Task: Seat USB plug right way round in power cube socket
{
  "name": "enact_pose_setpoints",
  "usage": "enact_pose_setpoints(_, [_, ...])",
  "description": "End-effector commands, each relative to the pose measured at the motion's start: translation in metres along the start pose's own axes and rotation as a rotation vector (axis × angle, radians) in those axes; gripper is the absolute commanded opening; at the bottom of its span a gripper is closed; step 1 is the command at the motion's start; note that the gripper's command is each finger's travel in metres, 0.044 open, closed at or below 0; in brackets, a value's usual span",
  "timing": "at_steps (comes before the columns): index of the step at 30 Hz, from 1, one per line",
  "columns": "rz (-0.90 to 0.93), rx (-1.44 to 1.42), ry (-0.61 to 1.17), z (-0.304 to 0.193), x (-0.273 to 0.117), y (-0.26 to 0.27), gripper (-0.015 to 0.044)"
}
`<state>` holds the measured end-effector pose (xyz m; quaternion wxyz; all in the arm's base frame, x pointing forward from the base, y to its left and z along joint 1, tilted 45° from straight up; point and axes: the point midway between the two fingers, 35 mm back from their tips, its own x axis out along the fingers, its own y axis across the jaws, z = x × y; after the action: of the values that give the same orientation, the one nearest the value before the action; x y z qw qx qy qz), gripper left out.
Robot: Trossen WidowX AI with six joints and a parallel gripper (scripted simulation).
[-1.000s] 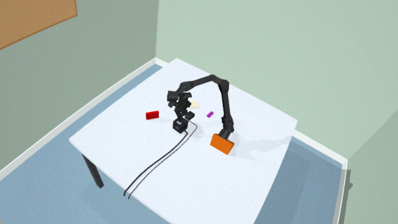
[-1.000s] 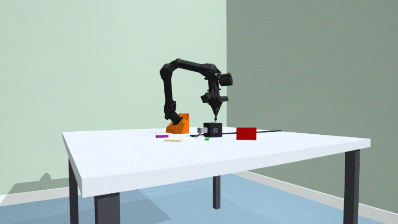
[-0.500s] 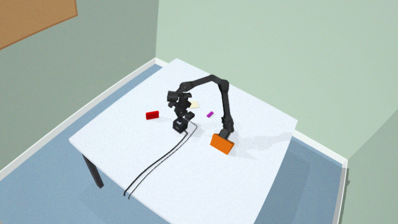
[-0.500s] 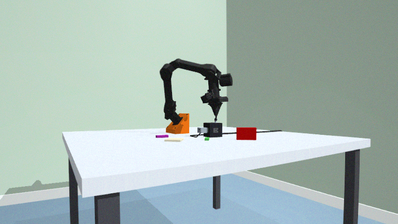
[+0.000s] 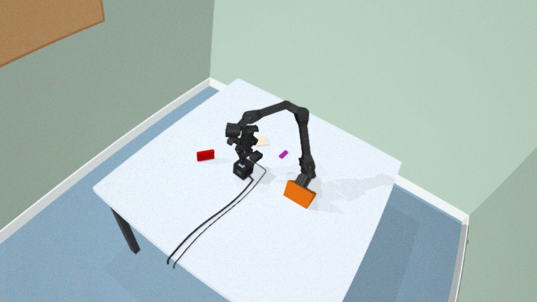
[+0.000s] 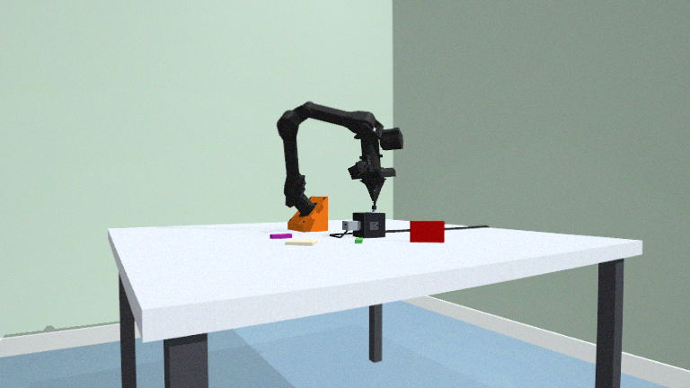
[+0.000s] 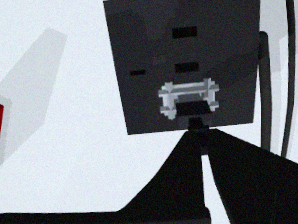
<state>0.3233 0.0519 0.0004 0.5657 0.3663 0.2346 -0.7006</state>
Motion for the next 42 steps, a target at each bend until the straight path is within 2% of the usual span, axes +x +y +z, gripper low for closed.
enact_pose_setpoints(1, [0.001,-0.003,0.003,0.0002,0.0001,-0.0001,0.0000])
enact_pose_setpoints(42, [0.001,-0.003,0.003,0.0007,0.0050,0.0000,0.0000])
